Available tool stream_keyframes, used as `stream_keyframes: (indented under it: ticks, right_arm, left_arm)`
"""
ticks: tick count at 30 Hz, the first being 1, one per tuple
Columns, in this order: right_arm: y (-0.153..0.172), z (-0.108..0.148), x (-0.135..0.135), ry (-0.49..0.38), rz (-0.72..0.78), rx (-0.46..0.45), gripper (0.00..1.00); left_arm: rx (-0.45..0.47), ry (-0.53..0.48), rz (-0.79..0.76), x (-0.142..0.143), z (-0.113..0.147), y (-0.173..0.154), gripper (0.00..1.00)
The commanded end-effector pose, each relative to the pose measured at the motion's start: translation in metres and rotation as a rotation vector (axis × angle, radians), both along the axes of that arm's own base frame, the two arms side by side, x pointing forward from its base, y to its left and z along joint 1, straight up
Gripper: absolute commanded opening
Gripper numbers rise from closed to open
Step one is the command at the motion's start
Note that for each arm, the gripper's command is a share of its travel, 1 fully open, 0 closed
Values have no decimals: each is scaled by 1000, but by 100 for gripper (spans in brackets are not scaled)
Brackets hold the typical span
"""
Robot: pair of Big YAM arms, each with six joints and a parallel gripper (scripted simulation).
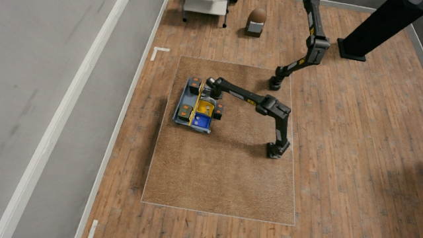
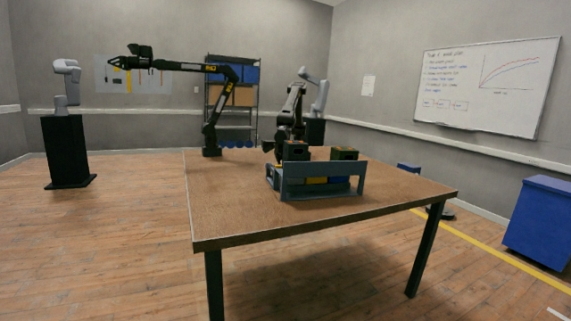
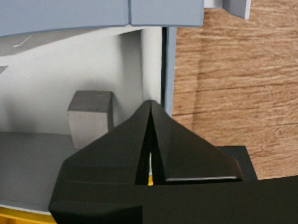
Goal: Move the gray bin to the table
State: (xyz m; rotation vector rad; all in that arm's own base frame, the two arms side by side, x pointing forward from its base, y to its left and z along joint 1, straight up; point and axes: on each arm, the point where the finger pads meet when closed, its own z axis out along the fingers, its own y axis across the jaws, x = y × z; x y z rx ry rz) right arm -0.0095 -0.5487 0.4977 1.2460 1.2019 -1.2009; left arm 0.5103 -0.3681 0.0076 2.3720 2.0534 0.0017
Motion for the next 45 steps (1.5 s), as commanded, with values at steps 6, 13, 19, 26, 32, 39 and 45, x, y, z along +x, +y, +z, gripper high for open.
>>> stream_keyframes:
  ticks: [6,13,19,26,32,39,45]
  right_arm:
    - [4,3,-4,18,-6,-20,100]
    - [4,3,-4,18,-6,-20,100]
    - [4,3,-4,18,-6,-20,100]
    - [4,3,-4,18,-6,-20,100]
    - [4,3,-4,18,-6,-20,100]
    - [4,3,-4,18,-6,-20,100]
    - [4,3,-4,18,-6,-20,100]
  left_arm:
    - [12,14,1,11,-24,-5,0]
    - [12,15,2,10,-25,-5,0]
    - [13,16,2,10,-26,-4,0]
    - [13,17,2,10,-27,-4,0]
    - [14,18,2,10,-29,-4,0]
    - [15,19,2,10,-30,-4,0]
    - [15,19,3,10,-31,-4,0]
